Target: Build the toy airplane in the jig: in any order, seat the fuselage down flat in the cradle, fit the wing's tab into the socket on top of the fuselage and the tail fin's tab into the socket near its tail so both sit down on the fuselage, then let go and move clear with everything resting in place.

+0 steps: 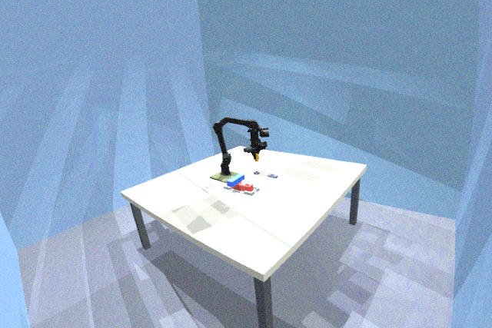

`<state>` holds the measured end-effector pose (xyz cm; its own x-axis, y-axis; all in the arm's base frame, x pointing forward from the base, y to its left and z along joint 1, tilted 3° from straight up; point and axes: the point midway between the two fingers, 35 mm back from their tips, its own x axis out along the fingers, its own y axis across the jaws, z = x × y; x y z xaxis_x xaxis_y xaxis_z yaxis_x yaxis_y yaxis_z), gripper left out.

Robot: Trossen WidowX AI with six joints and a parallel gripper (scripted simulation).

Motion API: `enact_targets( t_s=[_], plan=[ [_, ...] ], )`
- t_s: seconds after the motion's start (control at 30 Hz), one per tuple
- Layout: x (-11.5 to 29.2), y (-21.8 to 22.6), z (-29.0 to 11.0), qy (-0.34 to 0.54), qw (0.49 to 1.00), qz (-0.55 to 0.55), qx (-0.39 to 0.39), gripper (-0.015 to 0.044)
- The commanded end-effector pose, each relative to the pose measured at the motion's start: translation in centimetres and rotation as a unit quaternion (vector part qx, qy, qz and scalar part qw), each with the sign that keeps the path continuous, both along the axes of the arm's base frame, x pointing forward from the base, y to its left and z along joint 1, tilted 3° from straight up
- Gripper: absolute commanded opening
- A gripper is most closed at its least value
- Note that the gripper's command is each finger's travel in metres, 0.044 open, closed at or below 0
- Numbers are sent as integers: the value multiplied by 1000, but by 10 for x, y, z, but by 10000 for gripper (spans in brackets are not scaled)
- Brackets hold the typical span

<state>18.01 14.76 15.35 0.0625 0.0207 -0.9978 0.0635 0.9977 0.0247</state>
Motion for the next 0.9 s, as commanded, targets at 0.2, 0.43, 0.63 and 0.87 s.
enact_targets(
  t_s=[0.2, 0.43, 0.63, 0.87],
  plan=[
    [-6, -5, 34, -4, 1000, -1, 1, 0],
    [-4, -6, 36, -5, 1000, -2, 1, 0],
    [8, -12, 35, -8, 1000, -5, 3, 0],
    [22, -21, 33, -10, 1000, -9, 0, 0]
  ],
)
